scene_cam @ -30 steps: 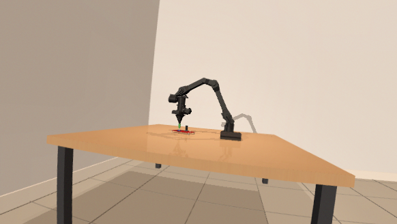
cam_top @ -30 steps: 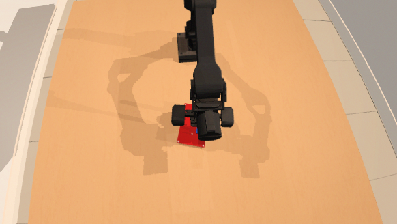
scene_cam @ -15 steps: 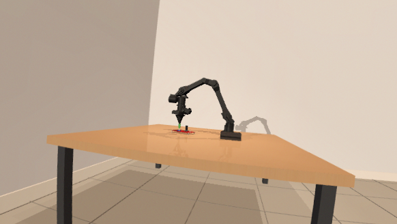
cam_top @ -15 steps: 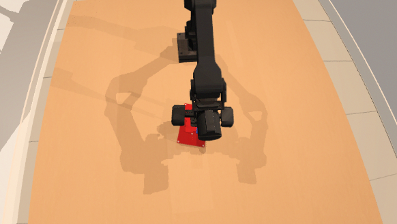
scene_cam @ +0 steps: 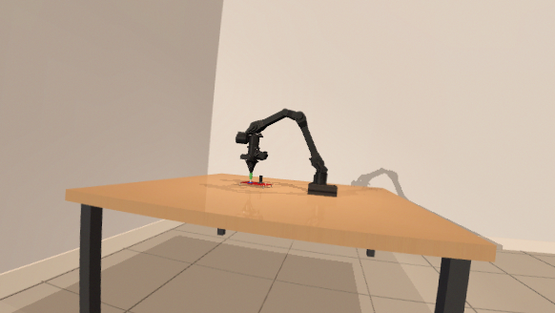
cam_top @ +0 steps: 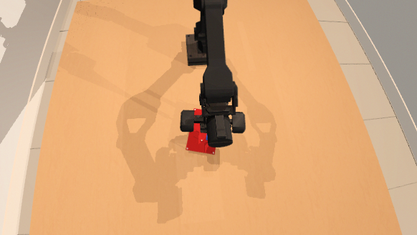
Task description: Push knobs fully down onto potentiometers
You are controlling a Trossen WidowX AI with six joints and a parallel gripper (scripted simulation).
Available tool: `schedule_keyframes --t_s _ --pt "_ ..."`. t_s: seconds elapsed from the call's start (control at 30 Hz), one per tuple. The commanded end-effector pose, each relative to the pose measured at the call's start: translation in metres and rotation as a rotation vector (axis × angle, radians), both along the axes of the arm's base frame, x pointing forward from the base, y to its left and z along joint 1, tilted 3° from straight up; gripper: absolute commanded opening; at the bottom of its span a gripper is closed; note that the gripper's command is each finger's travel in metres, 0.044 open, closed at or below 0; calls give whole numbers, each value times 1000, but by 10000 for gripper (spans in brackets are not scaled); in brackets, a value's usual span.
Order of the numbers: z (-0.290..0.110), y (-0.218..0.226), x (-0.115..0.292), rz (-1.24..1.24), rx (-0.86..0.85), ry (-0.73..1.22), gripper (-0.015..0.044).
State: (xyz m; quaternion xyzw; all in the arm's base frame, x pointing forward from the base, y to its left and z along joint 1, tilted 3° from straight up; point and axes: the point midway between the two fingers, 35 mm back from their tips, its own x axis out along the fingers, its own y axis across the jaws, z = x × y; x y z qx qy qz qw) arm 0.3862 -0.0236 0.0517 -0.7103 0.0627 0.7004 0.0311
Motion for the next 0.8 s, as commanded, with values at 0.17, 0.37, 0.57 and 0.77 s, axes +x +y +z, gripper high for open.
schedule_keyframes --t_s 0.17,0.37,0.57,0.77 --pt "-17 0 1 2 3 13 0" --pt "-18 -1 1 2 3 13 0" --pt "-20 -1 1 2 3 13 0" --pt "-20 -1 1 2 3 13 0"
